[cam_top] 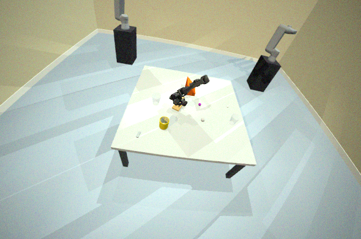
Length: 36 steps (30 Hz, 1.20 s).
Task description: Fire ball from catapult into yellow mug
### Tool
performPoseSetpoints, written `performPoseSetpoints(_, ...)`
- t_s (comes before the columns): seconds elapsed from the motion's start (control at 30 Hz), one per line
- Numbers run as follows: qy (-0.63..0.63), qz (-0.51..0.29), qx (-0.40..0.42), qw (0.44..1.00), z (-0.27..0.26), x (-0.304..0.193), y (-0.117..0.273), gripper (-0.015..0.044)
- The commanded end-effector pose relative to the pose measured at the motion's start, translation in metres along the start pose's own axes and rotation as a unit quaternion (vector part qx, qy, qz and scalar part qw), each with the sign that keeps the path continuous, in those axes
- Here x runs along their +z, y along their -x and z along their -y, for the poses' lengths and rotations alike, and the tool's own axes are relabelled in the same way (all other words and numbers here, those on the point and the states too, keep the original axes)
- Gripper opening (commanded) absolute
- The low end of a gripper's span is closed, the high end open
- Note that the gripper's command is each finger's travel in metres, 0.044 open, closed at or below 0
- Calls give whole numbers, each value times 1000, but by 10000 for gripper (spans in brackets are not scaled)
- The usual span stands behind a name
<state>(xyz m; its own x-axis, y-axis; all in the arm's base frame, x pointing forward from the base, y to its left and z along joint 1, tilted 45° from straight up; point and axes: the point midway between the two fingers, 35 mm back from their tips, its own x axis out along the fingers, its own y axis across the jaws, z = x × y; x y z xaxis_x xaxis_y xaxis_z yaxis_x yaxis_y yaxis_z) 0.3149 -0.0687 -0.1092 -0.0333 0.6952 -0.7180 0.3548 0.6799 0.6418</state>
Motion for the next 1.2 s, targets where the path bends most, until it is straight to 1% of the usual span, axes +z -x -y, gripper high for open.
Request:
performPoseSetpoints(0.0, -4, 6, 2, 1000, 1, 1, -3, 0)
performPoseSetpoints(0.33, -4, 5, 3, 1000, 1, 1, -20, 0)
performPoseSetpoints(0.53, -1, -1, 1, 1000, 0, 0, -18, 0)
performPoseSetpoints(1.03, -1, -1, 1, 1000, 0, 0, -16, 394)
performPoseSetpoints(1.1, -1, 0, 0, 1000, 1, 2, 5, 440)
performPoseSetpoints(1.17, -2, 0, -1, 1000, 1, 3, 39, 440)
